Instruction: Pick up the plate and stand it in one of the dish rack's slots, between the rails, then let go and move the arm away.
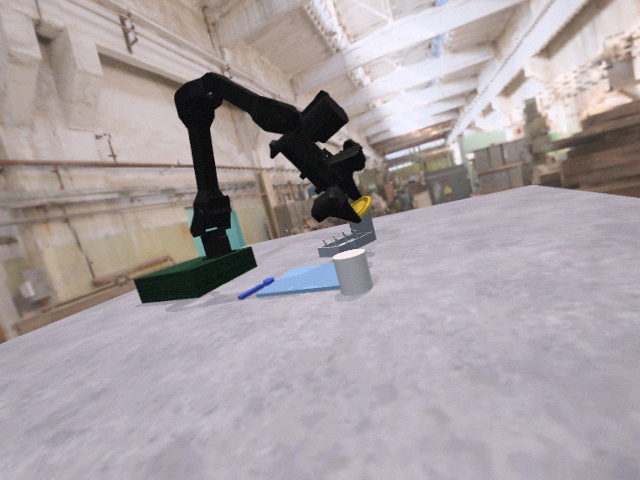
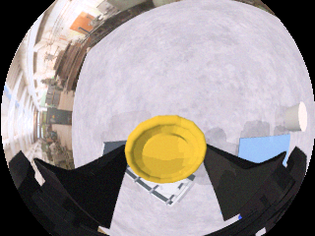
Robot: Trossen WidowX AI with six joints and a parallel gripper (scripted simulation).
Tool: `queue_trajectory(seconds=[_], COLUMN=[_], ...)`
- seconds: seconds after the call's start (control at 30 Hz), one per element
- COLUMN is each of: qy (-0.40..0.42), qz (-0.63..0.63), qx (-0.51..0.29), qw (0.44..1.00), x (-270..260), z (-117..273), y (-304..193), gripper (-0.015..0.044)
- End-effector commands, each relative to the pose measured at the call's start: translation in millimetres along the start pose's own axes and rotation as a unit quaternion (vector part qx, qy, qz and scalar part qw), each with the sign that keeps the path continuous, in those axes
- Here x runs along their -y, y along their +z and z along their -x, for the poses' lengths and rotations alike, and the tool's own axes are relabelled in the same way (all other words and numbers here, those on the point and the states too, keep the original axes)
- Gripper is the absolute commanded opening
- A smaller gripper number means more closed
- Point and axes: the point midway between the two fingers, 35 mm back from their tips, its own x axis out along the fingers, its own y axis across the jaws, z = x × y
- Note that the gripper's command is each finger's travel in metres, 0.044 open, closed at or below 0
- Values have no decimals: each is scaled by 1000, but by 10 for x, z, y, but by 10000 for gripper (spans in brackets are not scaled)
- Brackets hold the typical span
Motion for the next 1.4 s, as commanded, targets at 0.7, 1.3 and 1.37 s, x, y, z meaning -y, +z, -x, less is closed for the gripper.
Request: queue_trajectory(seconds=[0.7, 1.3, 1.37], qy=[183, 271, 279], qz=[212, 376, 394], qx=[158, 280, 292], qw=[947, 841, 826], x=[158, 78, 62], z=[-242, -38, -2], y=[-162, -552, -612], gripper=[0, 0, 0])
